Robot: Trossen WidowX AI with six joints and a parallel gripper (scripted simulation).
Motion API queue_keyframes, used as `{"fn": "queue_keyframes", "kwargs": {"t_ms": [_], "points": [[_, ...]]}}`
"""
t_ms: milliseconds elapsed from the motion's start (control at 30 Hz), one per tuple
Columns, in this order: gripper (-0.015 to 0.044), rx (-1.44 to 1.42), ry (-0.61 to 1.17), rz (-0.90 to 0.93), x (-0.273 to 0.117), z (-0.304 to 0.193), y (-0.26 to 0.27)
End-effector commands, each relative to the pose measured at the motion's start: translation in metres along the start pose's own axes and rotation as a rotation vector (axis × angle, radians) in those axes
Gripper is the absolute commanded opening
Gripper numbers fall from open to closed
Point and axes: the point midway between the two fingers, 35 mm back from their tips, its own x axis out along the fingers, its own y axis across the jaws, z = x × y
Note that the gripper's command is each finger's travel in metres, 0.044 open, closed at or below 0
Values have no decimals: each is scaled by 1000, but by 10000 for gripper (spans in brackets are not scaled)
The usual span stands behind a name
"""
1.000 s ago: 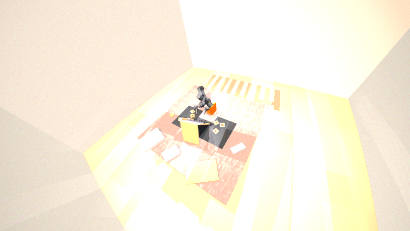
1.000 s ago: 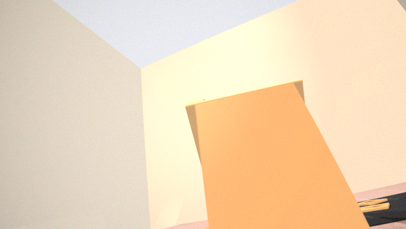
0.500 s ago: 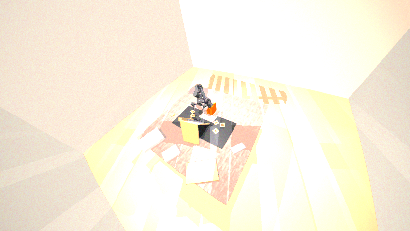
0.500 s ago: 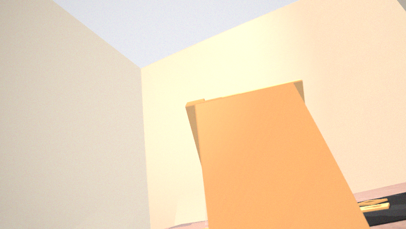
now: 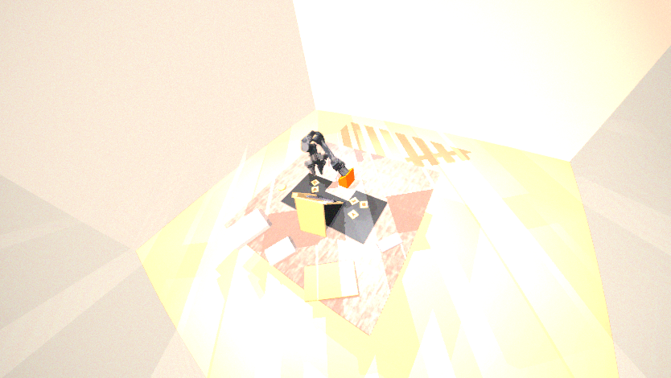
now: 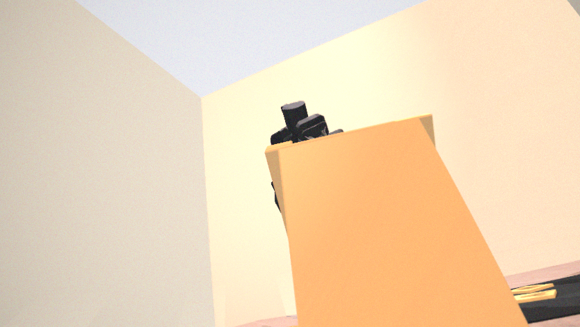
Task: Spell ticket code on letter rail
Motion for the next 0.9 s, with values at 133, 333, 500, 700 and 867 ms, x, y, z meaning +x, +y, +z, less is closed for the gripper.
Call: {"fn": "queue_keyframes", "kwargs": {"t_ms": [133,333,500,700,867], "points": [[440,-209,-57,82,-7,5,-17],[440,-209,-57,82,-7,5,-17],[440,-209,-57,82,-7,5,-17],[440,-209,-58,83,-8,31,-13],[440,-209,-58,83,-8,38,-11]]}}
